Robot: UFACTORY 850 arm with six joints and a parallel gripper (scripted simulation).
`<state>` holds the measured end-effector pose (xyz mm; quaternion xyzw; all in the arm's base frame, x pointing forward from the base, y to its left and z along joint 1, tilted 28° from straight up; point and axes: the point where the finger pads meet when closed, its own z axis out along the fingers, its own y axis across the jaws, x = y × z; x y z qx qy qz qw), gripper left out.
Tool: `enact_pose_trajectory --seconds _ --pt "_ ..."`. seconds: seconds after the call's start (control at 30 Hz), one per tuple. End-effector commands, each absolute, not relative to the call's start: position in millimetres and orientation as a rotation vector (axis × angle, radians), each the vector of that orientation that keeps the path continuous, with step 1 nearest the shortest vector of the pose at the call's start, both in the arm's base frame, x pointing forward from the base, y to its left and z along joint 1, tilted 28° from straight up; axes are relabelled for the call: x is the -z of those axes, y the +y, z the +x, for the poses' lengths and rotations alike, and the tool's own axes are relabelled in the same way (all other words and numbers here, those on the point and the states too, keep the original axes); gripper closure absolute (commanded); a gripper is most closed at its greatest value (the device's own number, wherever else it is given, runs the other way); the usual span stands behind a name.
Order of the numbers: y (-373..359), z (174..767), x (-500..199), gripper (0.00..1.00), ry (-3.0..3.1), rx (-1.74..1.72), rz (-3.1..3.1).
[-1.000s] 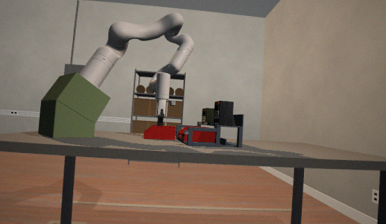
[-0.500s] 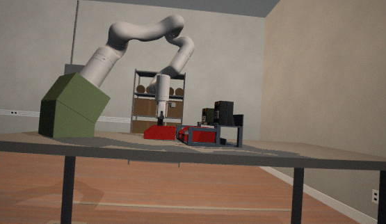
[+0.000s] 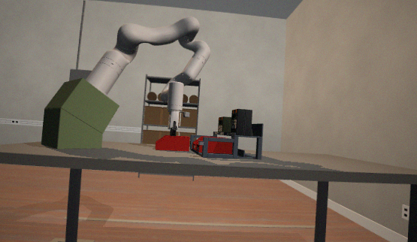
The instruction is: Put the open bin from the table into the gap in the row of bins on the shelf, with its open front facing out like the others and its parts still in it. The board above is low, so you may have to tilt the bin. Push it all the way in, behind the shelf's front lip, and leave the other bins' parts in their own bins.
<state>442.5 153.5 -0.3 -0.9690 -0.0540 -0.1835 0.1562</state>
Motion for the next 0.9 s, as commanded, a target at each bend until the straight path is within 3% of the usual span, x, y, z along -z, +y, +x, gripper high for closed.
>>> enact_pose_trajectory --seconds 0.0,0.87 --pt "153.3 442.5 -0.5 0.71 -0.155 0.526 -2.774" --pt "152.1 441.3 -3.8 0.71 -0.155 0.526 -2.774"
